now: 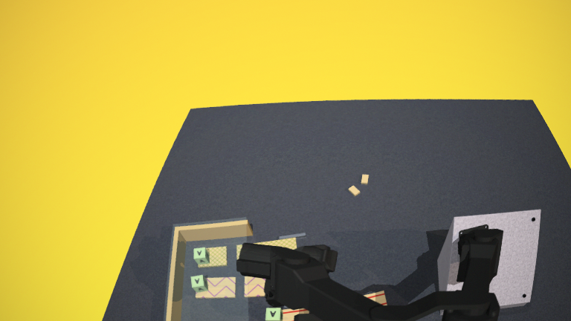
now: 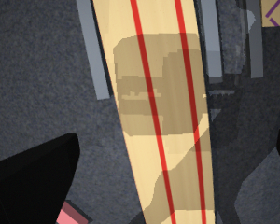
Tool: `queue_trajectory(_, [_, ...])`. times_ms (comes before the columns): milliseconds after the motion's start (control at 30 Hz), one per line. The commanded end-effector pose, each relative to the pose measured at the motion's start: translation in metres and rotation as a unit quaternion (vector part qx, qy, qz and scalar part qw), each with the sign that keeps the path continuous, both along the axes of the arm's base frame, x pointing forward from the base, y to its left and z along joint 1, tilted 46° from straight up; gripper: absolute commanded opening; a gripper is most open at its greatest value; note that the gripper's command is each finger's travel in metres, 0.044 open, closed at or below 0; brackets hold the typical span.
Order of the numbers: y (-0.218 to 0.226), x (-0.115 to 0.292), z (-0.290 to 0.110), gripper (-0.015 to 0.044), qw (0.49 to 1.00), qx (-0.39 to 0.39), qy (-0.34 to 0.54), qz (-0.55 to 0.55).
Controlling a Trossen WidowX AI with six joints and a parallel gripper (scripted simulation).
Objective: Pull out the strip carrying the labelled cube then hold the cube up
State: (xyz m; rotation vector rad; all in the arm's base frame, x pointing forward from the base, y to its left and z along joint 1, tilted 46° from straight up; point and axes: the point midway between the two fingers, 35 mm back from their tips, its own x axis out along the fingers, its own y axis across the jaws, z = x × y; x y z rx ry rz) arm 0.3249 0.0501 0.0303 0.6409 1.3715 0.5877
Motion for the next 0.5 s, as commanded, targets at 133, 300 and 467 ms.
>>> queue_trajectory(133, [-0.002,0.028,0.008,0.044,1.0,-0.001,-0.003,0.0])
queue_trajectory(300, [-0.004,0.043,0.012,0.044,1.0,-0.001,-0.003,0.0])
queue_trajectory(467, [-0.005,0.059,0.016,0.044,1.0,-0.001,-0.003,0.0])
